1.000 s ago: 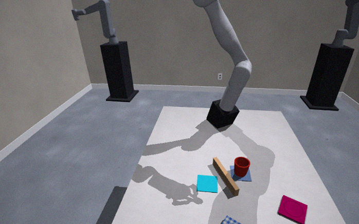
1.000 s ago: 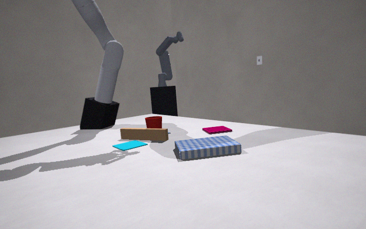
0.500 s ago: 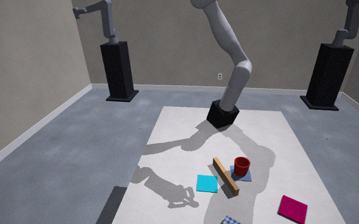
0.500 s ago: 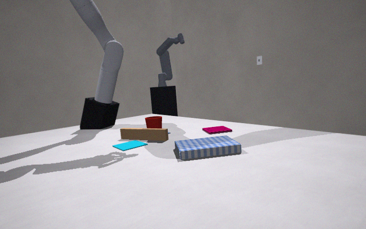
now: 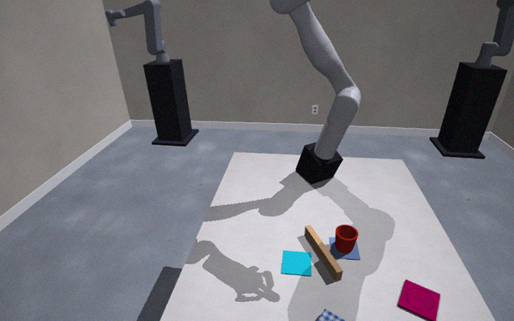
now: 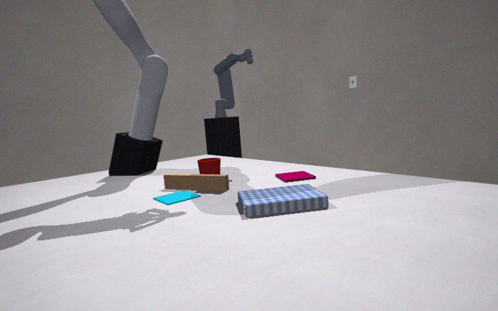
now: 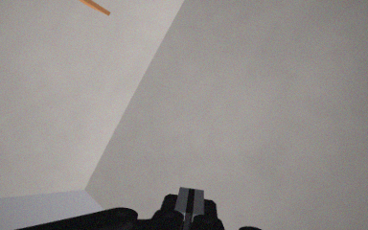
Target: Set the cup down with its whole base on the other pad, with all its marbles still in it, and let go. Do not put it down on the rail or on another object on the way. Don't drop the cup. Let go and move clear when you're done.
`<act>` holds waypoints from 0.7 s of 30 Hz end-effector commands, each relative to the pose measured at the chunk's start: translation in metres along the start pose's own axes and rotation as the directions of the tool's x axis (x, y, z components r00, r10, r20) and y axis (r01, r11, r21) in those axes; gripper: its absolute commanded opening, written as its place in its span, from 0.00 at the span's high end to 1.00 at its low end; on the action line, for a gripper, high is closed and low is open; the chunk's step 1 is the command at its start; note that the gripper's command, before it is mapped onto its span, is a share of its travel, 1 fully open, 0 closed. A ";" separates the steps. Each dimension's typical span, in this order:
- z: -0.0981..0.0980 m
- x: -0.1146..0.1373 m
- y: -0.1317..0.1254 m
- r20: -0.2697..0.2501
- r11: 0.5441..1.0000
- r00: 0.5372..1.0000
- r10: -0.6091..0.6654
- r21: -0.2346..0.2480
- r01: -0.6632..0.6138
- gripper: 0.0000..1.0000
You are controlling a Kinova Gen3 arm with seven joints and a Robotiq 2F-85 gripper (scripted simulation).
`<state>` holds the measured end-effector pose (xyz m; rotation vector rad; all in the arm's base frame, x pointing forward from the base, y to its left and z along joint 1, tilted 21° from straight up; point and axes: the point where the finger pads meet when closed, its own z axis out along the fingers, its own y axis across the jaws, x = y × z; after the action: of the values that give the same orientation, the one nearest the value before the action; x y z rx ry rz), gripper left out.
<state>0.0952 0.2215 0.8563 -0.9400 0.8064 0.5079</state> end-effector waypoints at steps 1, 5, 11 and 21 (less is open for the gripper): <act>-0.007 0.011 -0.013 -0.018 0.999 0.999 0.048 0.022 -0.047 1.00; -0.005 0.011 -0.011 -0.021 0.999 0.999 0.046 0.020 -0.046 1.00; -0.009 0.022 -0.022 -0.035 0.995 0.995 0.089 0.038 -0.087 1.00; -0.017 0.045 -0.041 -0.065 0.983 0.982 0.174 0.074 -0.170 1.00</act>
<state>0.1413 0.1925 0.8380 -0.8469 0.9530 0.5855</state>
